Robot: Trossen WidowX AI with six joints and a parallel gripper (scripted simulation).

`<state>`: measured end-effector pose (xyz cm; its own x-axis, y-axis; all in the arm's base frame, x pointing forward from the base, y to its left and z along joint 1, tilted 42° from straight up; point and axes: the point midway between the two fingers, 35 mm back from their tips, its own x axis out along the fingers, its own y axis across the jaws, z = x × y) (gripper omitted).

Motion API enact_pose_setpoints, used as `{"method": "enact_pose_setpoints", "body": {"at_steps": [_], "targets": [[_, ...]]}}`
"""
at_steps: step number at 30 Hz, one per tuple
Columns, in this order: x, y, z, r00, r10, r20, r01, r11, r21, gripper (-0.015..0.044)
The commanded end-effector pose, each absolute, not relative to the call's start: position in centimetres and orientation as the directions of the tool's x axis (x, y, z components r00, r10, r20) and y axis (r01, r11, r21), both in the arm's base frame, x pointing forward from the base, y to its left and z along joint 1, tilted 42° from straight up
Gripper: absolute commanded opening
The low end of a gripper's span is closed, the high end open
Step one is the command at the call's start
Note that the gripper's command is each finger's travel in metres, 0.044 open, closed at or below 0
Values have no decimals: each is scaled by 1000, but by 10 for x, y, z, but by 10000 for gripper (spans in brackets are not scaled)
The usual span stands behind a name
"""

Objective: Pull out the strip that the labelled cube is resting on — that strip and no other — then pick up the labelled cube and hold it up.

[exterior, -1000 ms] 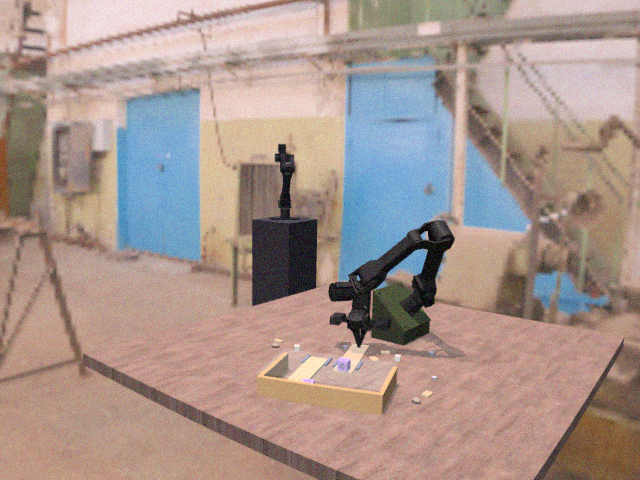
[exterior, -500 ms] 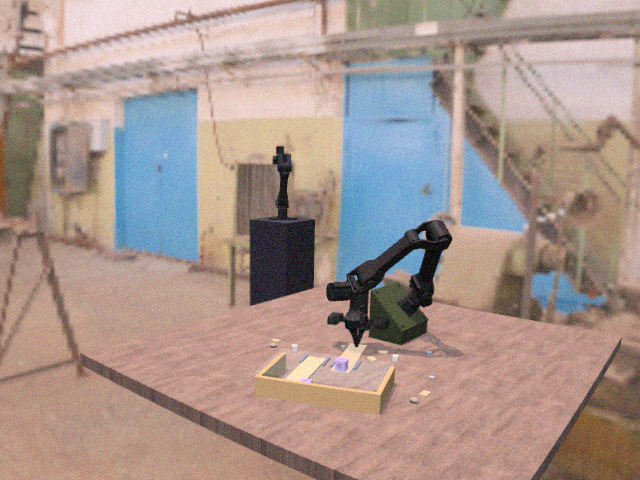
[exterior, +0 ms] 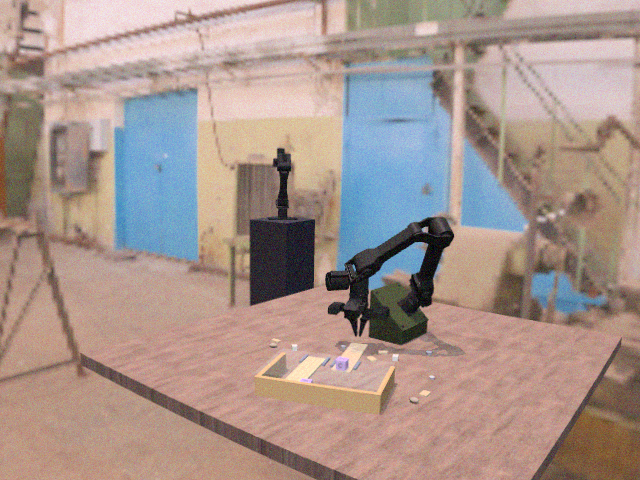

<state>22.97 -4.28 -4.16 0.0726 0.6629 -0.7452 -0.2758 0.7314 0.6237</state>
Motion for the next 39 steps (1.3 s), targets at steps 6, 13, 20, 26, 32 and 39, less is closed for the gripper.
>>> {"method": "enact_pose_setpoints", "body": {"at_steps": [6, 13, 20, 26, 32, 39], "targets": [[260, -36, -30, 83, 658, -749, -207, 746, 633, 263], [281, -31, -21, 84, 658, -748, -208, 746, 633, 440], [300, -28, -12, 85, 658, -748, -208, 746, 633, 440], [318, -26, -3, 86, 658, -748, -209, 746, 633, 440], [336, -24, 5, 86, 659, -748, -210, 746, 633, 440], [358, -22, 14, 87, 659, -747, -210, 745, 633, 440]]}}
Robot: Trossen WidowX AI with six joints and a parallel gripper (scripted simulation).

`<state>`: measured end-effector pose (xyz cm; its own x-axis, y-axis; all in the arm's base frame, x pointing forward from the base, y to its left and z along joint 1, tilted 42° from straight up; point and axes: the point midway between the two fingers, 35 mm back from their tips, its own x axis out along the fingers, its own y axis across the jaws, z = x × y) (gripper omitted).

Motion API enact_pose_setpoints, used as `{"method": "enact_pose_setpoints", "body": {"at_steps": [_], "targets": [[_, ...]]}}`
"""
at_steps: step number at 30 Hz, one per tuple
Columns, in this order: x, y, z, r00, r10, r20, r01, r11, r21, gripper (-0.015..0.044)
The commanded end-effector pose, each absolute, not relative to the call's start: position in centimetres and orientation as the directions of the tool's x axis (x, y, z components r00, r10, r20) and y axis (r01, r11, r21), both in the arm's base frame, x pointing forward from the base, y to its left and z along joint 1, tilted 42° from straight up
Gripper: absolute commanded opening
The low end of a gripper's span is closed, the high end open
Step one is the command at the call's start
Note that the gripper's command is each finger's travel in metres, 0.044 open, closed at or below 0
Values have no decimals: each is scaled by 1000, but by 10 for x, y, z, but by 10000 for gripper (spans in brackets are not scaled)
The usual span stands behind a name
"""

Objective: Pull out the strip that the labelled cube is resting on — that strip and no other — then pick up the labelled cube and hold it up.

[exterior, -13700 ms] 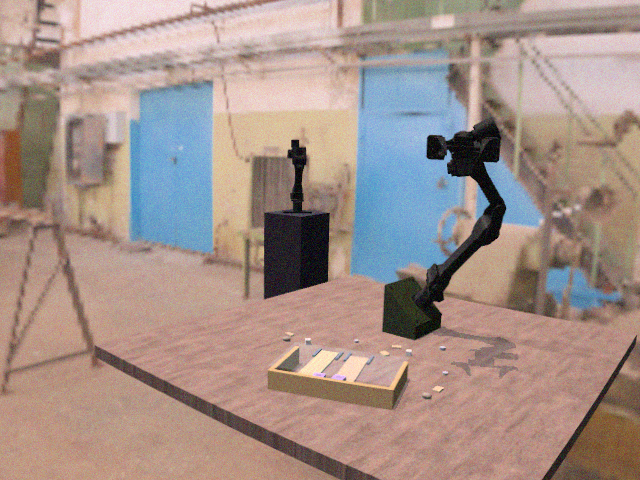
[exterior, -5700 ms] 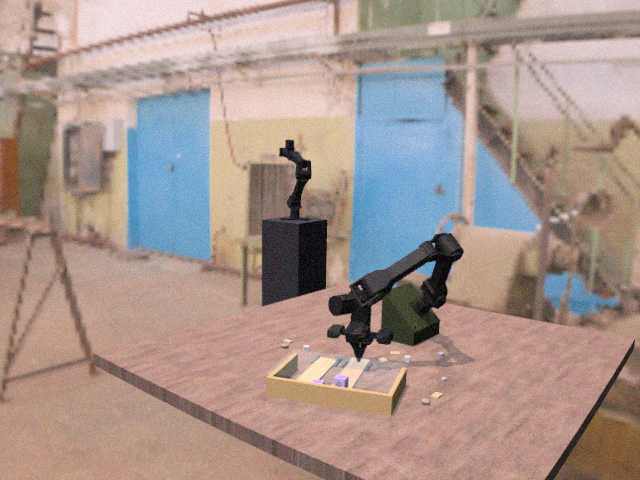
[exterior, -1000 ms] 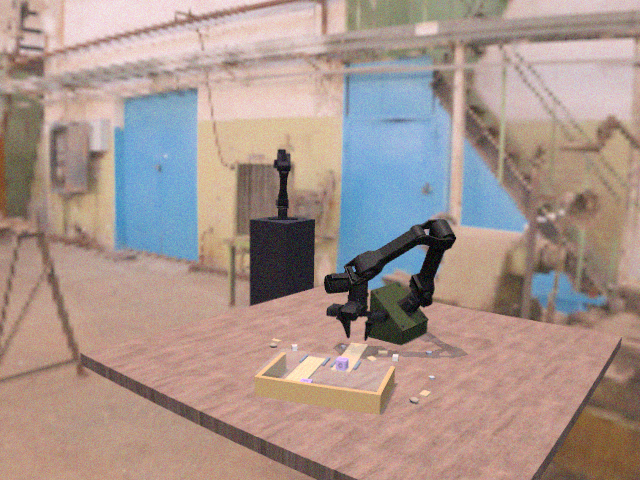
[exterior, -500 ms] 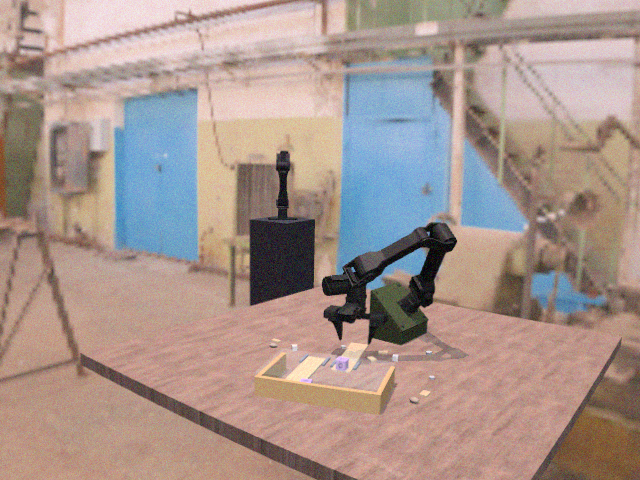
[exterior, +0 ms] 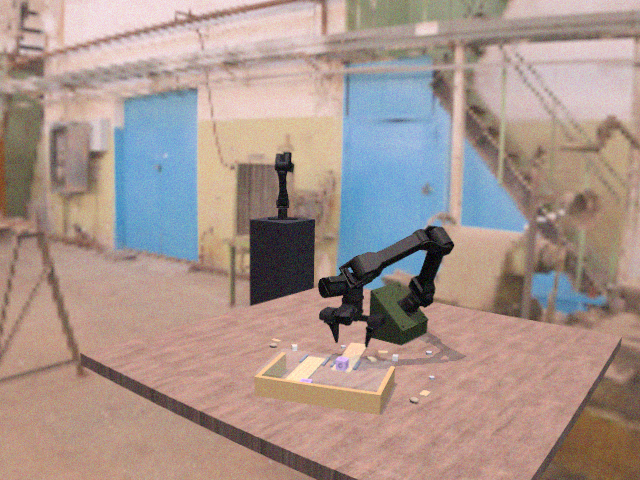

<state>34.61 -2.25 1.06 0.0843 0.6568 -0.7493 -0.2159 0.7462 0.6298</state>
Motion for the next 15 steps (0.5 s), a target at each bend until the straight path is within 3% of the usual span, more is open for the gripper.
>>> {"method": "enact_pose_setpoints", "body": {"at_steps": [1, 15], "targets": [[361, -22, 16, 87, 659, -747, -210, 745, 632, 440], [405, -22, 31, 89, 659, -747, -212, 745, 632, 440]]}}
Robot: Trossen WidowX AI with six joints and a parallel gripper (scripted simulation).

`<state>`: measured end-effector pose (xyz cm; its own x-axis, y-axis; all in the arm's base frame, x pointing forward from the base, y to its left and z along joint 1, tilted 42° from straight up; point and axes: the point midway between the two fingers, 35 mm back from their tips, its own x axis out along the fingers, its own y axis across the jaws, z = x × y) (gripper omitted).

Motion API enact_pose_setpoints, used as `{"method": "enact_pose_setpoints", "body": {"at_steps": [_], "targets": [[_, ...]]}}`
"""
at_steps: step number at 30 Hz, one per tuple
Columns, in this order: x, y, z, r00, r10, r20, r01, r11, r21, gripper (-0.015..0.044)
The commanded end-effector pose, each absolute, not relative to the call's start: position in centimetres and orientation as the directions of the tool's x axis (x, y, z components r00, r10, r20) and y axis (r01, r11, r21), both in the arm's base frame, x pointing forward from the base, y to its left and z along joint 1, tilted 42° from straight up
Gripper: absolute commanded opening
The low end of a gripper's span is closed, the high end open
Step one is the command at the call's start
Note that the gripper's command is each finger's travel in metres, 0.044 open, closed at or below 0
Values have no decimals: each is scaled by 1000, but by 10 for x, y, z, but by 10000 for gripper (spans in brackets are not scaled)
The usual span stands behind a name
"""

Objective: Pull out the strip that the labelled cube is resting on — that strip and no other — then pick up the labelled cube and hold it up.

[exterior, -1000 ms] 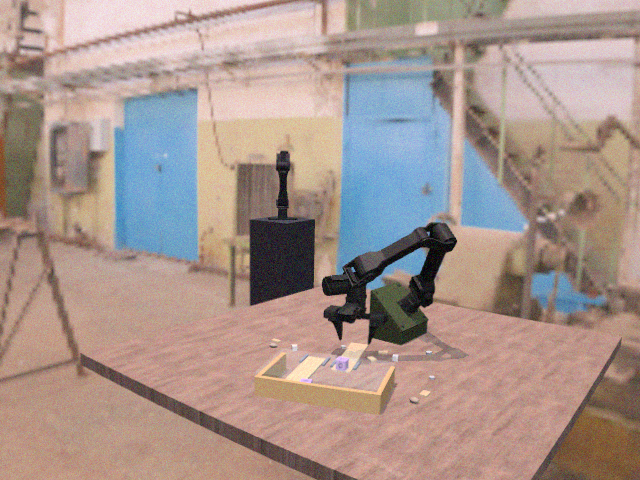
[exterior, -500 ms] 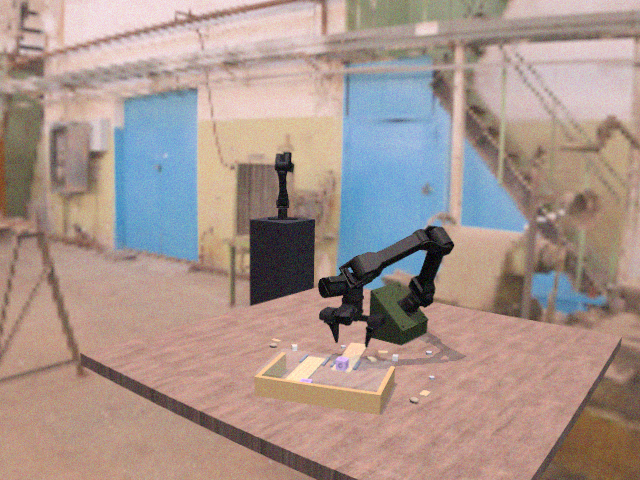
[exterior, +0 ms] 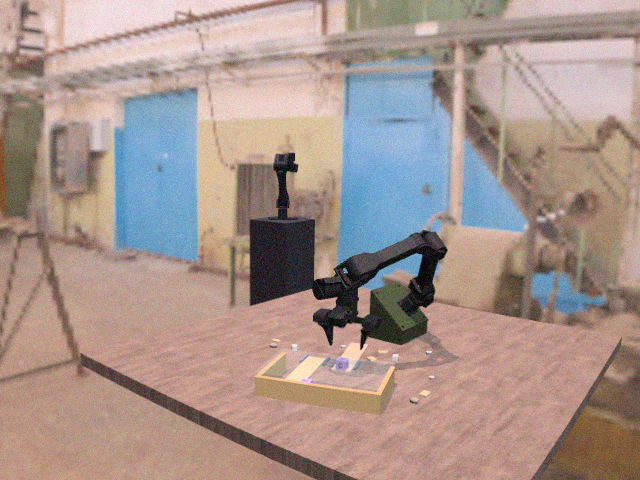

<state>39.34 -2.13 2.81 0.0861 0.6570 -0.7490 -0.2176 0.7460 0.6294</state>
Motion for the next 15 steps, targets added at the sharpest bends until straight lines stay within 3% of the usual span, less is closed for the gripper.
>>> {"method": "enact_pose_setpoints", "body": {"at_steps": [1, 4, 11, 15], "targets": [[409, -22, 32, 89, 659, -747, -212, 745, 632, 440], [413, -22, 33, 89, 659, -747, -212, 745, 632, 440], [415, -17, 27, 90, 659, -747, -212, 745, 632, 256], [416, -12, 22, 90, 659, -747, -212, 745, 632, 250]]}}
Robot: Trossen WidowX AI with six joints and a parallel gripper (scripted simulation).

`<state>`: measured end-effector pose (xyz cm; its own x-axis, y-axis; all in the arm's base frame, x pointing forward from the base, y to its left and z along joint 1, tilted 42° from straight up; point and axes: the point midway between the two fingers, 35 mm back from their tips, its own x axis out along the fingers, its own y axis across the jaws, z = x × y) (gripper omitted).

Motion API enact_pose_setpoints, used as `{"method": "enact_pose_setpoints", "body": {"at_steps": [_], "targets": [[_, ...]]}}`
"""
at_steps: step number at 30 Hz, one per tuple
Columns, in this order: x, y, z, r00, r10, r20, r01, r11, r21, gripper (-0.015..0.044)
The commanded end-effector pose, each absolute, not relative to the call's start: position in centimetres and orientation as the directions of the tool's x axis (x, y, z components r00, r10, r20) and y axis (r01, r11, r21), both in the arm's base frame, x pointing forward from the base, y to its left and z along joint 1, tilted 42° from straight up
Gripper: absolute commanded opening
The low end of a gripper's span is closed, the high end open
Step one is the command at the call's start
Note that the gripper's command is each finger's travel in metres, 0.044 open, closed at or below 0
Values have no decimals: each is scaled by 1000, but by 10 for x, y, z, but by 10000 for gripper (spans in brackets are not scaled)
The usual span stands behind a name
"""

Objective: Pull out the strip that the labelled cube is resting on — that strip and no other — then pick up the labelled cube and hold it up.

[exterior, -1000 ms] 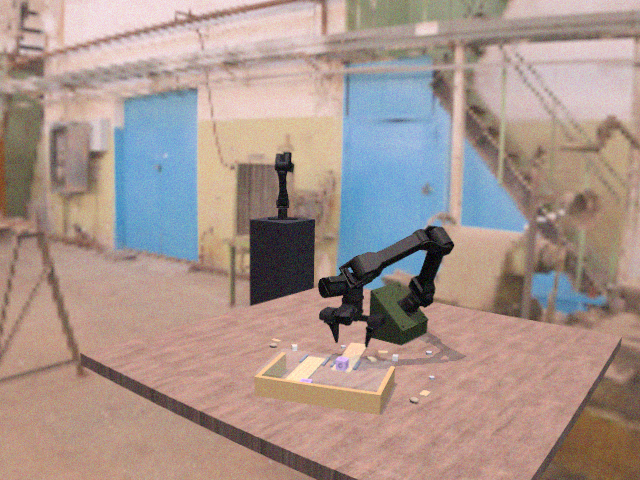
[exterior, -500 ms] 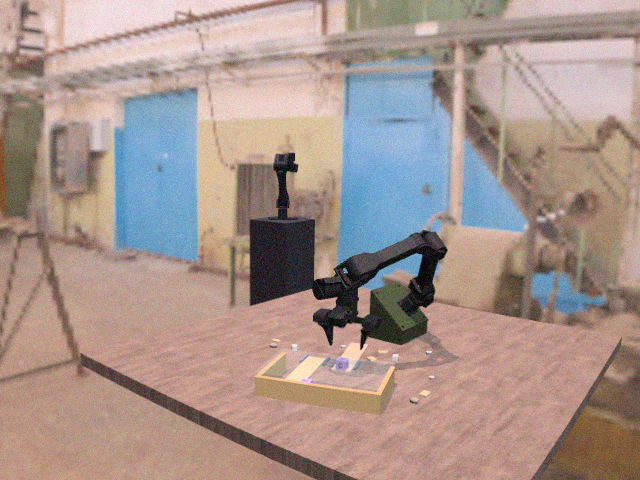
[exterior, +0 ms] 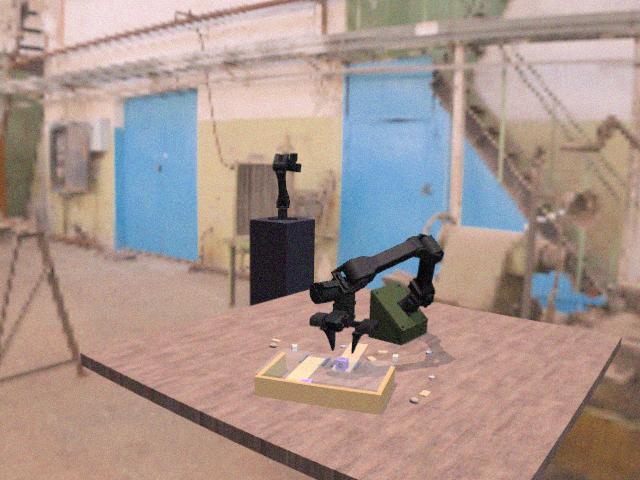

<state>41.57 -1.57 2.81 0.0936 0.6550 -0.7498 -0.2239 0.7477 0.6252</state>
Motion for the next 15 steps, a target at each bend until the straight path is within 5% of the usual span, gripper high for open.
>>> {"method": "enact_pose_setpoints", "body": {"at_steps": [1, 15], "targets": [[416, -11, 20, 90, 659, -747, -212, 745, 632, 250], [418, 4, 4, 90, 659, -746, -212, 745, 632, 250]]}}
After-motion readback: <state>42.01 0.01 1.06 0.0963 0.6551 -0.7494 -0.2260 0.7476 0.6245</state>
